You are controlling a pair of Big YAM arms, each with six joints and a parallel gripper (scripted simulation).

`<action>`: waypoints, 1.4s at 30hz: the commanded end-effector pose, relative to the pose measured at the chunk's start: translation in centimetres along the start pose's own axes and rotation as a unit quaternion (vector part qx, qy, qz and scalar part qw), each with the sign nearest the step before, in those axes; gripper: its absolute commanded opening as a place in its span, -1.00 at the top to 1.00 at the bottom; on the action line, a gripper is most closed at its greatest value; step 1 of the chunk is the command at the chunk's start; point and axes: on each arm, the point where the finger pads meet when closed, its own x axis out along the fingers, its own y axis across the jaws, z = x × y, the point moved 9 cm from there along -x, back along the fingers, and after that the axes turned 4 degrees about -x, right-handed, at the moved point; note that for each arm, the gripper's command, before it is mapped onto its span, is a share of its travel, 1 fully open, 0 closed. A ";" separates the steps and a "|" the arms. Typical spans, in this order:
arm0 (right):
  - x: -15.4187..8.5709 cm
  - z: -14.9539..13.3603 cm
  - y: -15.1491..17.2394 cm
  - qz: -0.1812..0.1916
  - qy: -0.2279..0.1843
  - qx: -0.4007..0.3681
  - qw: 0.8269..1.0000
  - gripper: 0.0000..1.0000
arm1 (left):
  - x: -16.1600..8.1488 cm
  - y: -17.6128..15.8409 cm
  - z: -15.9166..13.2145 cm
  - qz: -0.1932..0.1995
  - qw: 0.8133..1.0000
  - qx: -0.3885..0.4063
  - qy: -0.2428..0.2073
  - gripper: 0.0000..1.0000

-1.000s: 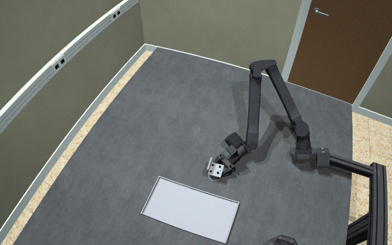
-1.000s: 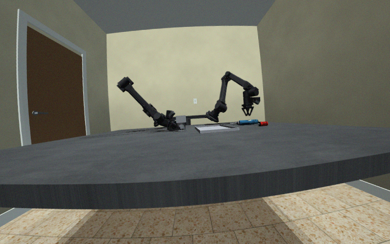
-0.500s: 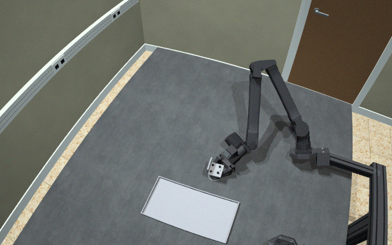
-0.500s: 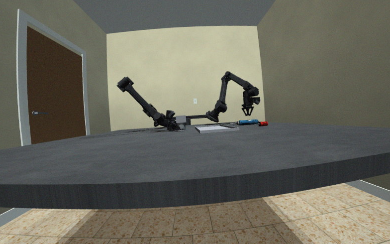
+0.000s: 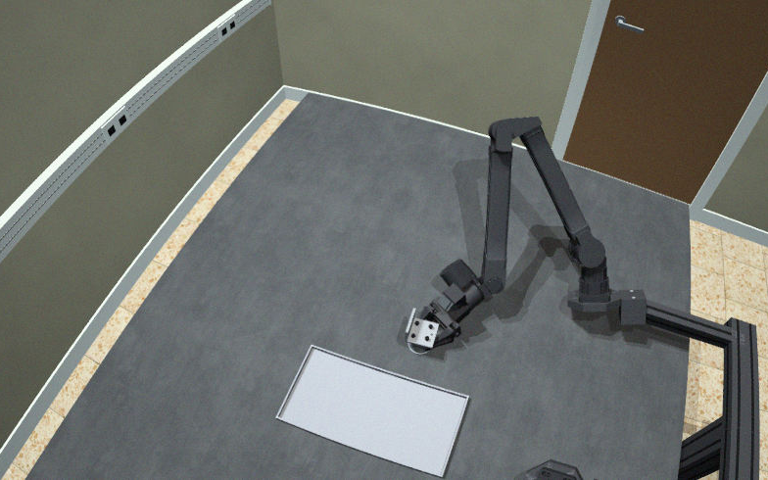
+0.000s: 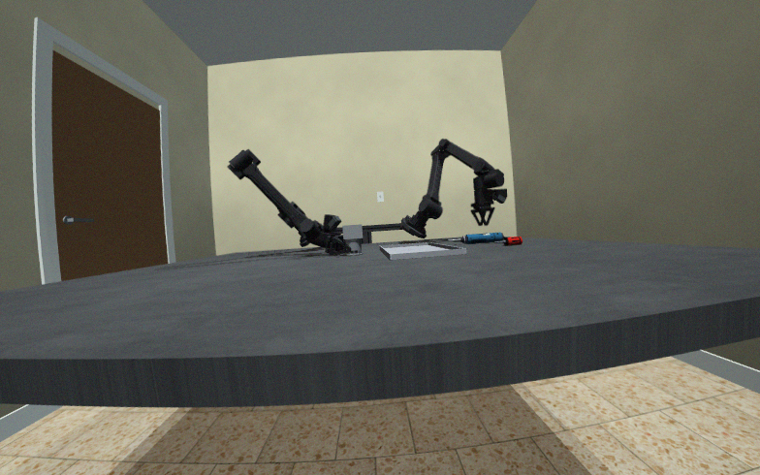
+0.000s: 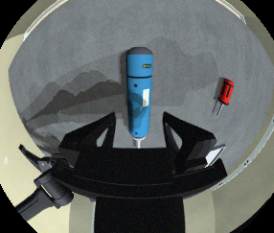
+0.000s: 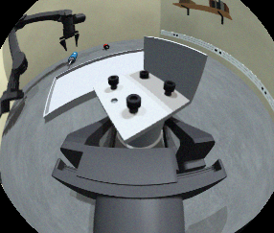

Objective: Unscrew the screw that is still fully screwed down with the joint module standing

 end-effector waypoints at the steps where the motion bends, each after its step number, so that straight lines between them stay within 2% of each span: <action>1: 0.1 0.4 -0.2 -0.005 -0.005 -0.002 1.000 -0.20 | 0.6 0.3 -0.4 0.015 1.000 0.000 0.007 -0.30; 36: 0.1 0.4 -0.2 -0.005 -0.005 -0.002 1.000 -0.17 | 0.6 0.3 -0.4 0.015 1.000 0.000 0.007 -0.30; 42: 0.1 0.4 -0.2 -0.005 -0.005 -0.002 1.000 -0.17 | 1.7 0.1 -0.1 0.006 1.000 0.002 0.003 -0.30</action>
